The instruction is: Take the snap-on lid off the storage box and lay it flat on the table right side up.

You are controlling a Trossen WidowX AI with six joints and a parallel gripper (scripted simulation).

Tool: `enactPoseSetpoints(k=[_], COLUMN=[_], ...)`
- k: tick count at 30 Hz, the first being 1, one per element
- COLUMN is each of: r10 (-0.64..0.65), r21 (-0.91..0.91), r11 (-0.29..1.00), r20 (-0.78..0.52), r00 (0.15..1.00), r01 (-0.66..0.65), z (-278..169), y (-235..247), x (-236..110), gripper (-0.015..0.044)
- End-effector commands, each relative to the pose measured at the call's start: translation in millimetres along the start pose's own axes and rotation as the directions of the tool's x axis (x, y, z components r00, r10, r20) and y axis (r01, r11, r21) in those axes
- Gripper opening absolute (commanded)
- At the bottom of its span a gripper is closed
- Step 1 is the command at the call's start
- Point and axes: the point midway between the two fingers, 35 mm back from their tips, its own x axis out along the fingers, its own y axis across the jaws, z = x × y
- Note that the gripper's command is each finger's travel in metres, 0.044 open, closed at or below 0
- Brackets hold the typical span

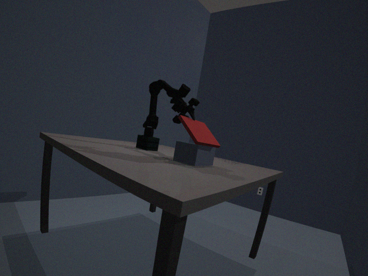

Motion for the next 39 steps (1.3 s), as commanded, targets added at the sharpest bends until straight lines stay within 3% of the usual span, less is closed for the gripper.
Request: enactPoseSetpoints(k=[1, 39], r10=[0.010, 0.009], r21=[-0.006, -0.011], r11=[1.000, 1.000], r20=[-0.003, 0.001], r00=[1.000, 1.000], r01=[-0.010, -0.009], z=[7.6, 83.0], y=[2.3, -3.8], x=[-1.8, -9.6], gripper=[0.0000, 0.0000])
